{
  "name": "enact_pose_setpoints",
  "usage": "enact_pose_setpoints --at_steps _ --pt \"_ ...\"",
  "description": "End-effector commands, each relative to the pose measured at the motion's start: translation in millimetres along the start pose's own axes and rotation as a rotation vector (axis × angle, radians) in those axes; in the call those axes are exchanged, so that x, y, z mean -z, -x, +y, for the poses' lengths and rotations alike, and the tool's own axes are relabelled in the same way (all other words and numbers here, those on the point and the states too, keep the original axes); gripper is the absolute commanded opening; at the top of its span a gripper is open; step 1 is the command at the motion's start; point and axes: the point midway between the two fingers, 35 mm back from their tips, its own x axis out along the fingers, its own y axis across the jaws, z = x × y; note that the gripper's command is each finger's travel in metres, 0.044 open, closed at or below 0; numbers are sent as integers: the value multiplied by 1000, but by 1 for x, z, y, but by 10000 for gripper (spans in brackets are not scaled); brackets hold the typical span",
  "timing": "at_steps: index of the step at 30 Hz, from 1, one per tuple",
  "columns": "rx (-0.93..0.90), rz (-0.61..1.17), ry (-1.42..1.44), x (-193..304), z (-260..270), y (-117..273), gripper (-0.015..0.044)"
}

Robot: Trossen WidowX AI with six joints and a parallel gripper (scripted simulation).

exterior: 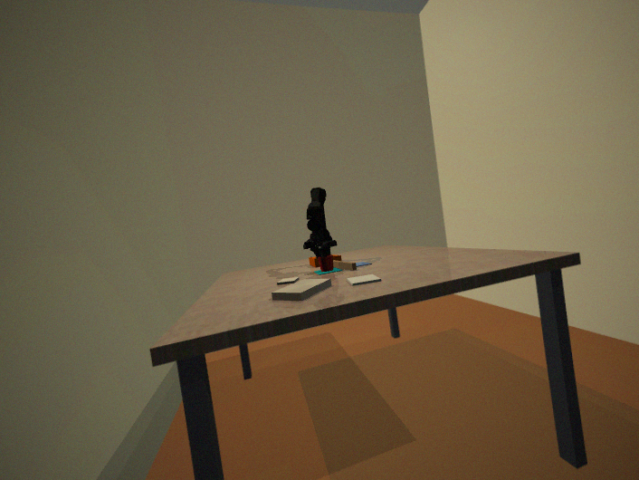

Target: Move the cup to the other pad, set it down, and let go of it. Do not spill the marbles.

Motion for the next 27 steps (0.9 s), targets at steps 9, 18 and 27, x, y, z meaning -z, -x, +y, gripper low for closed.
enact_pose_setpoints --at_steps 9,18,27 --pt "1 0 1 -1 1 12 128" --pt "1 0 2 -1 1 25 128" --pt "2 0 4 -1 1 37 128"
